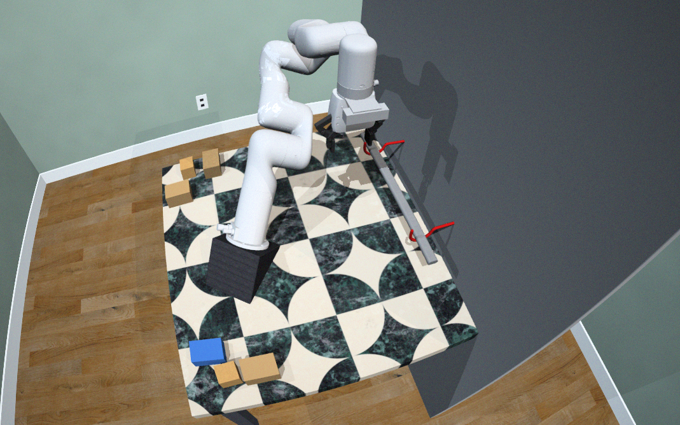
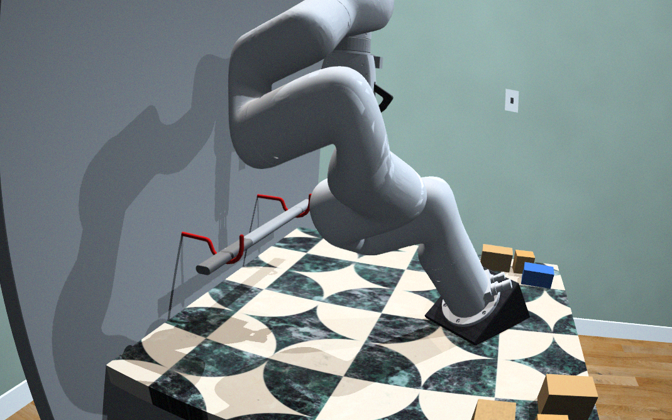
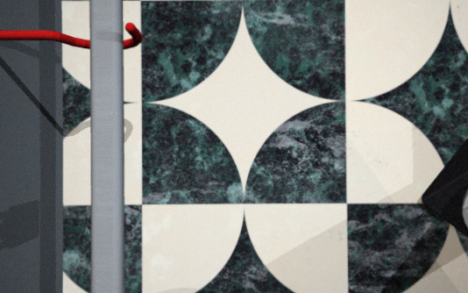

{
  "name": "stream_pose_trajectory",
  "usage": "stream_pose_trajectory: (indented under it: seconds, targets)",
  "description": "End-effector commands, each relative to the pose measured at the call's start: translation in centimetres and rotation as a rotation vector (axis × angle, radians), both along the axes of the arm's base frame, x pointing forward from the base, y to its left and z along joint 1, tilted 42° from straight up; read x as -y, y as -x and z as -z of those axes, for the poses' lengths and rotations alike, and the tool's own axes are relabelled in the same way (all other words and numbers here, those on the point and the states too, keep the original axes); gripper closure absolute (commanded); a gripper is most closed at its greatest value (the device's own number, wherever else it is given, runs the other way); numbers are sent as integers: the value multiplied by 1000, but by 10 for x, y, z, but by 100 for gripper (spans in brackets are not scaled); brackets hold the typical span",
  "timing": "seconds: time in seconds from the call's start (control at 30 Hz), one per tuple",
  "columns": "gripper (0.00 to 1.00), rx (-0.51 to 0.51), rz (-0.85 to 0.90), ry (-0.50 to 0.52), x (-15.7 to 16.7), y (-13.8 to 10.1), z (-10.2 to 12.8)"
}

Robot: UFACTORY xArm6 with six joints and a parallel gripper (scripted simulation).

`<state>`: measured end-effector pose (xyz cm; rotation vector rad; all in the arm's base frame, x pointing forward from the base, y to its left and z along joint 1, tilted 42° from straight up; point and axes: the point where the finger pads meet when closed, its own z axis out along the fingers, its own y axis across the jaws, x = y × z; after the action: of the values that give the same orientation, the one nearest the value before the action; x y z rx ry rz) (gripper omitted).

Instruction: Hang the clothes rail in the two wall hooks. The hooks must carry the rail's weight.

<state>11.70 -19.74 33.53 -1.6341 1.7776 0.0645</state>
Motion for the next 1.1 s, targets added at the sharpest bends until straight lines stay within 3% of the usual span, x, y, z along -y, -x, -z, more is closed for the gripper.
stream_pose_trajectory:
  seconds: [0.0, 1.07]
  targets:
    - [0, 0, 0, 2, 1, 5, -1]
    - [0, 0, 0, 2, 5, 52, -2]
